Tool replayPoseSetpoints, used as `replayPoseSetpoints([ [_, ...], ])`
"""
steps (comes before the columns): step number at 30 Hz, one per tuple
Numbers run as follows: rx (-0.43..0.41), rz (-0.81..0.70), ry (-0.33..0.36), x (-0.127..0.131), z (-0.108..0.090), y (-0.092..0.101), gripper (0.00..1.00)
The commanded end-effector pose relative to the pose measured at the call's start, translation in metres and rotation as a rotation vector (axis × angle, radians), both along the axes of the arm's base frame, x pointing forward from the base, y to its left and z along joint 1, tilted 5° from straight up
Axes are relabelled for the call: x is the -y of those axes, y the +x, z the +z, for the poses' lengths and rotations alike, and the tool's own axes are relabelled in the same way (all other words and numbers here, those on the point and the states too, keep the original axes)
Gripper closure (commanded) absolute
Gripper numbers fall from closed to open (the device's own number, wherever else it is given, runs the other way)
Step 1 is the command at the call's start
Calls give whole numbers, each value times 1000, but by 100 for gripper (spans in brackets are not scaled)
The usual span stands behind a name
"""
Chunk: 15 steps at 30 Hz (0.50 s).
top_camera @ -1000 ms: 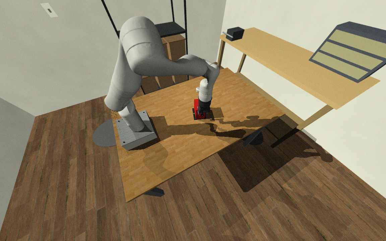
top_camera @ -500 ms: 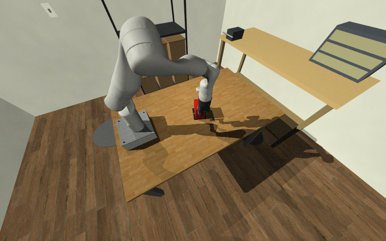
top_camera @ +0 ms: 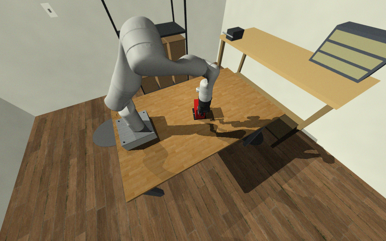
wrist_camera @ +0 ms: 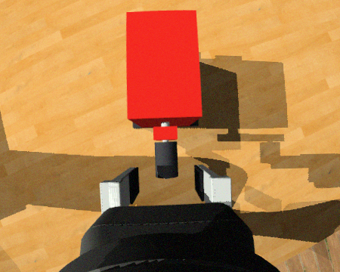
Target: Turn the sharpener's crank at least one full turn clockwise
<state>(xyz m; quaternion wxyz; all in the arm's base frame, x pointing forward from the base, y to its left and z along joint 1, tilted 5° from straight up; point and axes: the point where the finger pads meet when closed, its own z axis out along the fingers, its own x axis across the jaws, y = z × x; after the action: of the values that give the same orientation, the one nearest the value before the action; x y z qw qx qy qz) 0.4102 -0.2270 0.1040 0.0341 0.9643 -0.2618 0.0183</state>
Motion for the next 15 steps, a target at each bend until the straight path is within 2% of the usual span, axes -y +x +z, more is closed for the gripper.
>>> replayPoseSetpoints([
  [1, 0, 3, -5, 3, -1, -2, 3],
  [15, 0, 3, -5, 5, -1, -3, 3],
])
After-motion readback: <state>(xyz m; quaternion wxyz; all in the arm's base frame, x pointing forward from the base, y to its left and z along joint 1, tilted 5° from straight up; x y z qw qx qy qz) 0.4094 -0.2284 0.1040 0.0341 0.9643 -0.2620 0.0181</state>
